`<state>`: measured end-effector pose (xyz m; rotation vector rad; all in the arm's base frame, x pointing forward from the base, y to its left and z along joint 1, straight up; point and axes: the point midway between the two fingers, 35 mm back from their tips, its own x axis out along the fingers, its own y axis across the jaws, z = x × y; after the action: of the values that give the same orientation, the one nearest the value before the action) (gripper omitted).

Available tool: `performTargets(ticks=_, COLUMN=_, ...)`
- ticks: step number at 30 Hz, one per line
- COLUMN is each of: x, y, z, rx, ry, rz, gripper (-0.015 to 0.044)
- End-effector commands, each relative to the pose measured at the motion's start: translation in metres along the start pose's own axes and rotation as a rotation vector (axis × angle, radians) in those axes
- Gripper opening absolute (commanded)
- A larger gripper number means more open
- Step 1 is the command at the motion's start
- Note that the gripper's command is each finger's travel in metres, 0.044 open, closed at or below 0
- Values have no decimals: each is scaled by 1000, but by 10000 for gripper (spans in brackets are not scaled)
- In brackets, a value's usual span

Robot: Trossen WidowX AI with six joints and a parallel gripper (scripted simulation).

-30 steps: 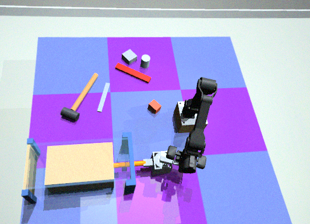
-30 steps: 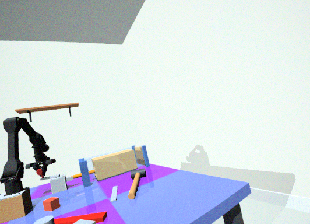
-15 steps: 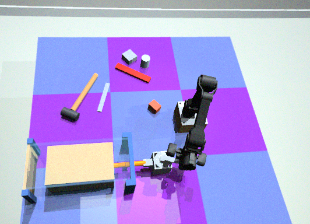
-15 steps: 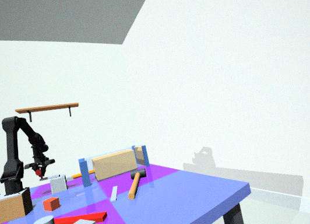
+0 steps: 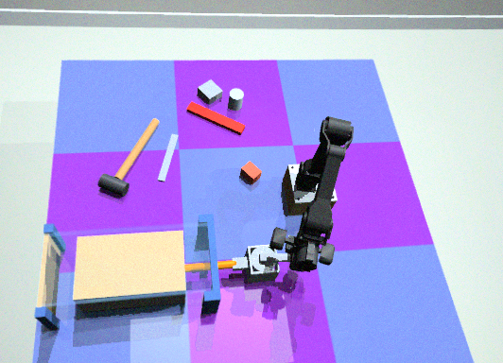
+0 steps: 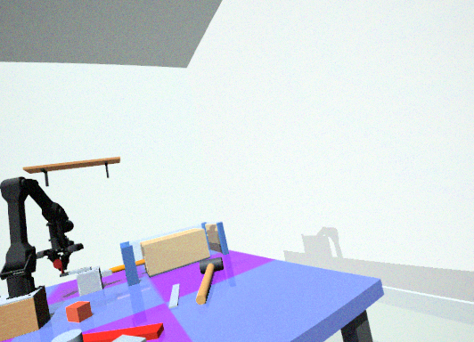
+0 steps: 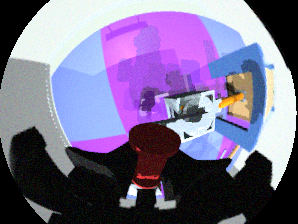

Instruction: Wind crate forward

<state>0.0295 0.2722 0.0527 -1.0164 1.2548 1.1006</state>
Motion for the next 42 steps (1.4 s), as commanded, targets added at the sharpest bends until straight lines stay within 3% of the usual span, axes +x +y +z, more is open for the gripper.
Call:
performTargets(ticks=1, x=0, y=-5, z=-16, rx=3, ry=33, rz=-6, gripper=0)
performTargets(ticks=42, x=-1, y=-47, z=-57, rx=3, ry=37, rz=-11, gripper=0)
